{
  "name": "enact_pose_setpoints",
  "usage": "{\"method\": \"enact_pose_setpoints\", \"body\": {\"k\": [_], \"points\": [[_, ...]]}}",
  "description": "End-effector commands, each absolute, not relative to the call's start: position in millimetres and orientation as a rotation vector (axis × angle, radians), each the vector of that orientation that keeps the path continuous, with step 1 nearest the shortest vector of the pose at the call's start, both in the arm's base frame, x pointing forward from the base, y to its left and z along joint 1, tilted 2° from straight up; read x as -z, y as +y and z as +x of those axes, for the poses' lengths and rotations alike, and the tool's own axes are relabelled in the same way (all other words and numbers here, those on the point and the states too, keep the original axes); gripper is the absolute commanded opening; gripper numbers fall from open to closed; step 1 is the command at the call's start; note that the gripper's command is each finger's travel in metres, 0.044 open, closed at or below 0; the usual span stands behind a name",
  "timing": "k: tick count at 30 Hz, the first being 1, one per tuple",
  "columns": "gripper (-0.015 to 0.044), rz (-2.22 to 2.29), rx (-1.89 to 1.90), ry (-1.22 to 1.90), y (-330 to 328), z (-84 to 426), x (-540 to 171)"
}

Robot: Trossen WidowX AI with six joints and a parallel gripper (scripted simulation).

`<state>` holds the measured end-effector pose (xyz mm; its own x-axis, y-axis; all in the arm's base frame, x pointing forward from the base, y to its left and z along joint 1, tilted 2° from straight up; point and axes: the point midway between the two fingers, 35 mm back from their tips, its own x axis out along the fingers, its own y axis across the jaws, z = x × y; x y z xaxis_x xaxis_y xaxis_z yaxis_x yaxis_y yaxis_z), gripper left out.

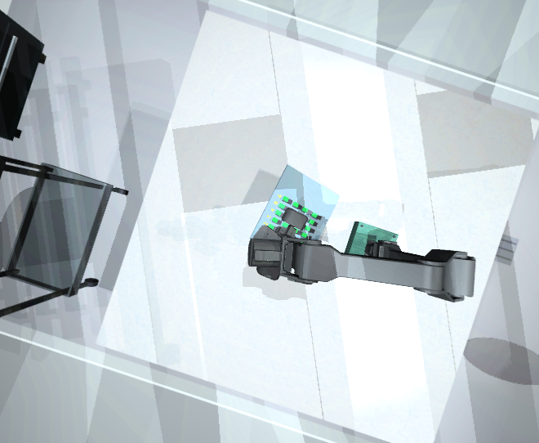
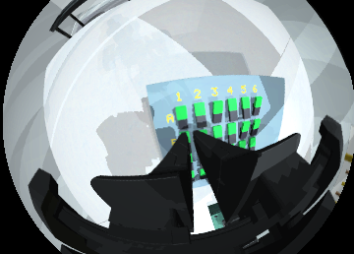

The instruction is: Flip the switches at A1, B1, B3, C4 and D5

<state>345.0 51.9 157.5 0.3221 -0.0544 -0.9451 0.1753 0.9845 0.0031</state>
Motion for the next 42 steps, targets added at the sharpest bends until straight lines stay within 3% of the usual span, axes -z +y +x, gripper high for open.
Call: {"method": "enact_pose_setpoints", "body": {"k": [1,42], "points": [[0.0000,0.116,0.157,1.243,50.8,355.3,-136.9],[0.0000,0.116,0.157,1.251,48.5,366.7,-103.9]]}}
